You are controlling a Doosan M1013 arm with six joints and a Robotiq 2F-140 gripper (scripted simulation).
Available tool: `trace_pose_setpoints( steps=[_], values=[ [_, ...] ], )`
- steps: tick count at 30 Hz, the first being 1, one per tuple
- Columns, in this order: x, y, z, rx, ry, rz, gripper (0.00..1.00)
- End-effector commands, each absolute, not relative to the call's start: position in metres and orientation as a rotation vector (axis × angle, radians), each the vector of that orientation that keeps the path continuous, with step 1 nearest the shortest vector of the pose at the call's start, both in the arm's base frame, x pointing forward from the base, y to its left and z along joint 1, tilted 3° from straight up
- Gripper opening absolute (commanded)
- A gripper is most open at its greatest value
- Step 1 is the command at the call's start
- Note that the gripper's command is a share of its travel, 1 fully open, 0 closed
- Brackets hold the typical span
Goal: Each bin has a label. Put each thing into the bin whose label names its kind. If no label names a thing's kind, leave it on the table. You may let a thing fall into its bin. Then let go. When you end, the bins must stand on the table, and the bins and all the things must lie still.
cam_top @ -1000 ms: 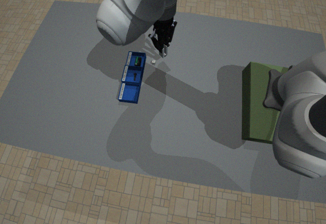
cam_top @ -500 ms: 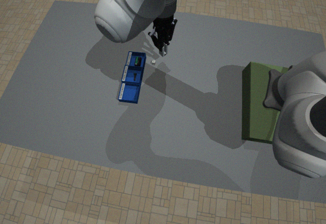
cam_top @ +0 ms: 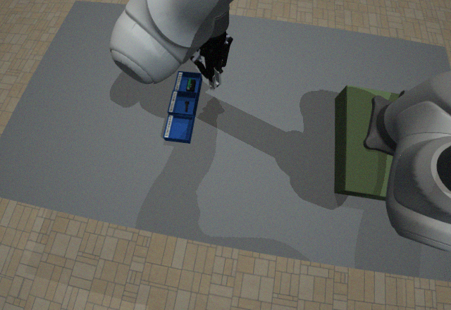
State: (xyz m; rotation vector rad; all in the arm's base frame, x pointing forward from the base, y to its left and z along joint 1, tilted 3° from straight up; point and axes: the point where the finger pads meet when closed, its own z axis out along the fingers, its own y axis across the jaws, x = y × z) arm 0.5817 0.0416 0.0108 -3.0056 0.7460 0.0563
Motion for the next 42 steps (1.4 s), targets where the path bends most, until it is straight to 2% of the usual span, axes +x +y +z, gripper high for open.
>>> trace_pose_setpoints(
  steps=[1,17,31,42],
  values=[
    [0.585,0.051,0.011,-3.006,0.746,0.056,0.06],
    [0.611,0.131,0.015,-3.006,0.746,0.056,0.06],
    [0.637,0.210,0.018,-2.690,1.537,0.079,0.06],
    [0.637,0.211,0.018,-2.456,1.917,0.080,0.06]
  ],
)
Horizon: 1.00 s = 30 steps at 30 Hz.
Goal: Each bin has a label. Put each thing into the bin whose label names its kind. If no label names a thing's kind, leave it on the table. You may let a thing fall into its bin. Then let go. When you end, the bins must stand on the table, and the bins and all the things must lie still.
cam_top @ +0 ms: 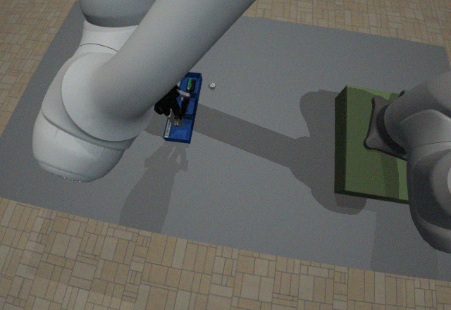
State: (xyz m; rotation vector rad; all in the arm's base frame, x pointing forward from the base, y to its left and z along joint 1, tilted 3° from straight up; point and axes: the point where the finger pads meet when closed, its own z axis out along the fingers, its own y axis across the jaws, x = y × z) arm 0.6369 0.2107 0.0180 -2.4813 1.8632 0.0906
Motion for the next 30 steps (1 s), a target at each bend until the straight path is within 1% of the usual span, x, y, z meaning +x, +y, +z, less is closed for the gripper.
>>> trace_pose_setpoints(
  steps=[1,14,30],
  values=[
    [0.637,0.210,0.018,-2.456,1.917,0.080,0.06],
    [0.637,0.211,0.018,-2.456,1.917,0.080,0.06],
    [0.636,0.212,-0.010,-2.456,1.917,0.080,0.06]
  ],
)
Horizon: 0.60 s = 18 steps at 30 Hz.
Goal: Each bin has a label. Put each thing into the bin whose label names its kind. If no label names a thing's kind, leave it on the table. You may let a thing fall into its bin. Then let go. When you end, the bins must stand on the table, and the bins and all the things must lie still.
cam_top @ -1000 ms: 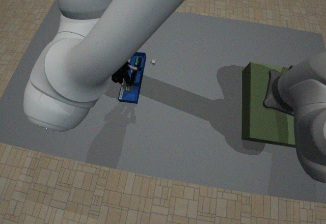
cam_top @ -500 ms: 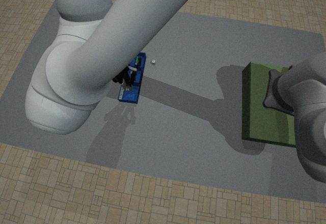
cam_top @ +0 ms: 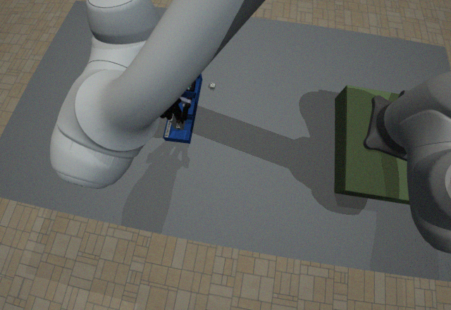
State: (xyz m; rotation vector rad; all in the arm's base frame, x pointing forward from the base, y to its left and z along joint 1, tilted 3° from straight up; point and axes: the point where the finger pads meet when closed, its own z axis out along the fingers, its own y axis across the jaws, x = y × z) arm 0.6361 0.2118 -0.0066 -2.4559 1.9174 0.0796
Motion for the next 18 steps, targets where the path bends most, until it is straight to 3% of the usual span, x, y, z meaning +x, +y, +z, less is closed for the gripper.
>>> trace_pose_setpoints(
  steps=[1,18],
  values=[
    [0.636,0.212,-0.012,-2.456,1.917,0.080,0.06],
    [0.636,0.213,-0.033,-2.456,1.917,0.080,0.06]
  ],
)
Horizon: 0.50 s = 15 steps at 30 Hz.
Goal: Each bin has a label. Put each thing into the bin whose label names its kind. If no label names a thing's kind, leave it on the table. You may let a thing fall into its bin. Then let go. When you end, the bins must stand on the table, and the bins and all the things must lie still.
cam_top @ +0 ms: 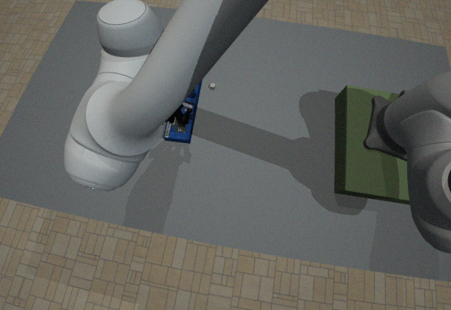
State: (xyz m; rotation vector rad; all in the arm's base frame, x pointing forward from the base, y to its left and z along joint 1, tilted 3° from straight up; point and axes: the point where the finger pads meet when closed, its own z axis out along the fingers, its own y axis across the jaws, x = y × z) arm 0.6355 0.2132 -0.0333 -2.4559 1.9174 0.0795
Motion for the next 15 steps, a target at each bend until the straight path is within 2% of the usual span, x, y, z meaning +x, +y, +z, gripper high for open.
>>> trace_pose_setpoints(
  steps=[1,5,6,15],
  values=[
    [0.6355,0.2133,-0.0332,-2.456,1.917,0.080,0.06],
    [0.6355,0.2133,-0.0332,-2.456,1.917,0.080,0.06],
    [0.6355,0.2133,-0.0332,-2.456,1.917,0.080,0.18],
    [0.6355,0.2133,-0.0332,-2.456,1.917,0.080,0.18]
  ],
)
